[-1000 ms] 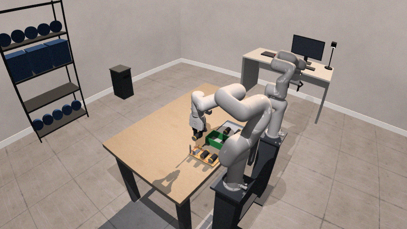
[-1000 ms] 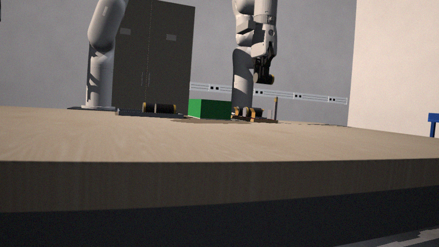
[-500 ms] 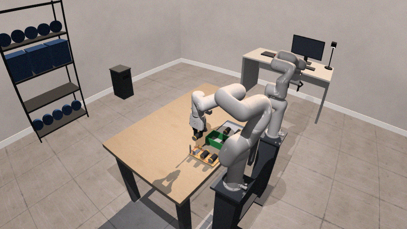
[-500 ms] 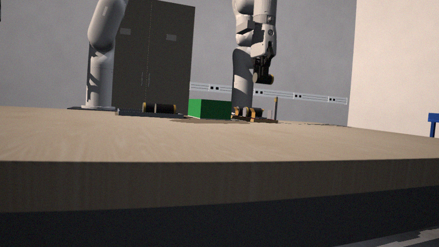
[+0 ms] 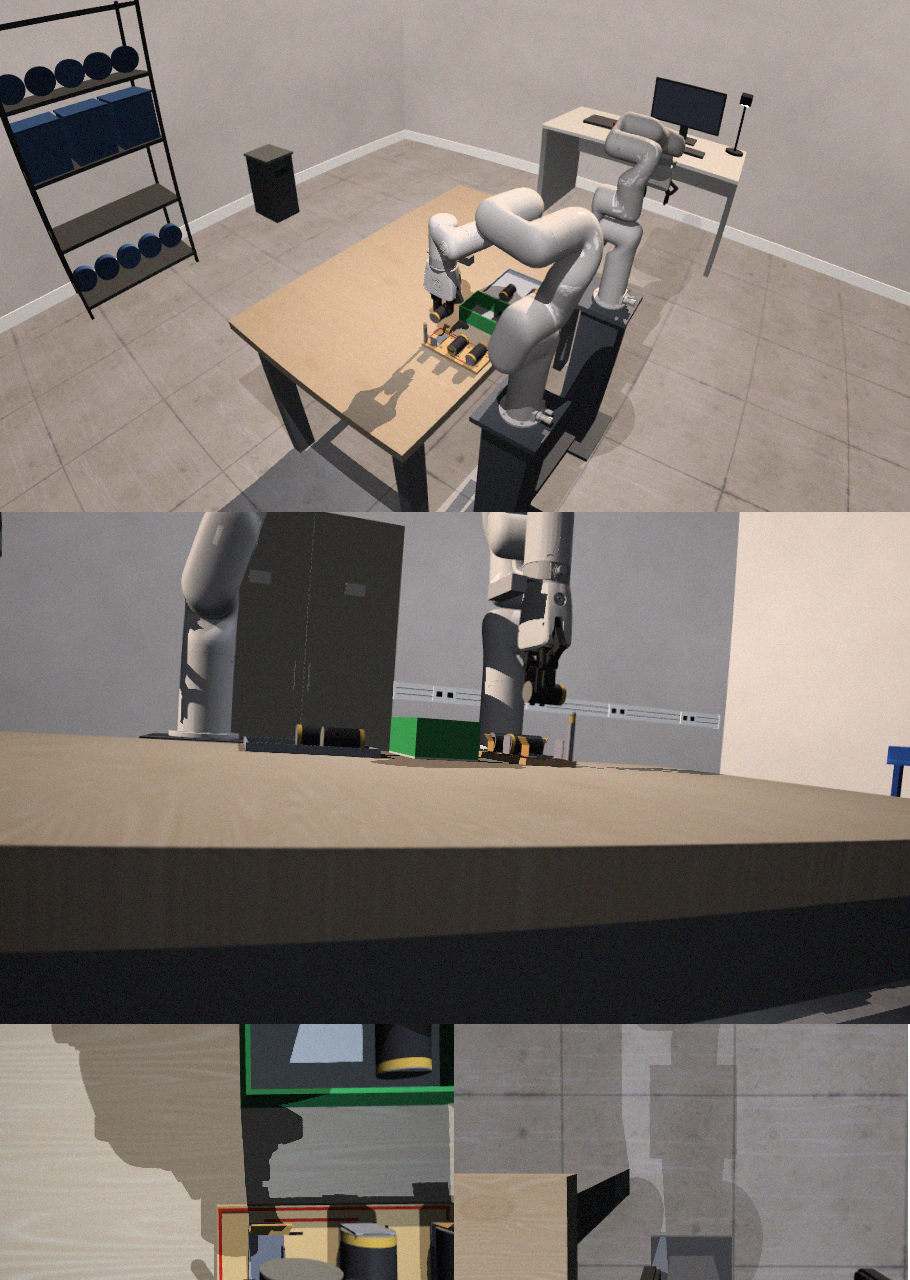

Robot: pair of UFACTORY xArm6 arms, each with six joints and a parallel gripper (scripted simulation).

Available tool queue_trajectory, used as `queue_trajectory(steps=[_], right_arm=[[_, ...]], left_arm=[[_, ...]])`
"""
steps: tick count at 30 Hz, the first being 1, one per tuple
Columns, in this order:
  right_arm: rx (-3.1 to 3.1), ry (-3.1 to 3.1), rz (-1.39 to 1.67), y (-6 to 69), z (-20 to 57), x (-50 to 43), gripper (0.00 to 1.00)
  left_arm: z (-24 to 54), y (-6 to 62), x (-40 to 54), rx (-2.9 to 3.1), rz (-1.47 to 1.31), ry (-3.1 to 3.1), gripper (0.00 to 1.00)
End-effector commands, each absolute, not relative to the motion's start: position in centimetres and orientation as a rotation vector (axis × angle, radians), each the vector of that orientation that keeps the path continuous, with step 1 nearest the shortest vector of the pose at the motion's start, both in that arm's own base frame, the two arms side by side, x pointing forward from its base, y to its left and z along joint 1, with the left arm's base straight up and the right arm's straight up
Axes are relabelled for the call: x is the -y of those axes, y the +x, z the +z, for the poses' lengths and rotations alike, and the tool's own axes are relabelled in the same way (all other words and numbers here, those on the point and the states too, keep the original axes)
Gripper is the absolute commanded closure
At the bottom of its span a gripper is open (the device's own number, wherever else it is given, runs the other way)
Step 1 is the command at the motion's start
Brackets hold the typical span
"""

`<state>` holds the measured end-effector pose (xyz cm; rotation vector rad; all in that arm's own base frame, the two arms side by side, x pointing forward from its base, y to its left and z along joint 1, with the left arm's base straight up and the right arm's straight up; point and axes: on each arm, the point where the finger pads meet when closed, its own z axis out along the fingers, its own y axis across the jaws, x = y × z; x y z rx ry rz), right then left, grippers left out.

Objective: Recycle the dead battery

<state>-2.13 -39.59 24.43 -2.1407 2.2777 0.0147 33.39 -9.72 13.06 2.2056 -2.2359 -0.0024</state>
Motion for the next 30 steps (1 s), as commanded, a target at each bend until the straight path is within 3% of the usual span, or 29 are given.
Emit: queue_trajectory(steps=[1,30], right_arm=[[-2.28,-2.162,0.0,-2.13,25.0,39.94,0.0],[-2.28,-2.162,0.0,-2.13,25.0,39.94,0.0]], left_arm=[[13.03,33.97,9.85,2.232,0.025,2.218,0.72],[13.03,33.97,9.85,2.221,0.025,2.229,0.72]])
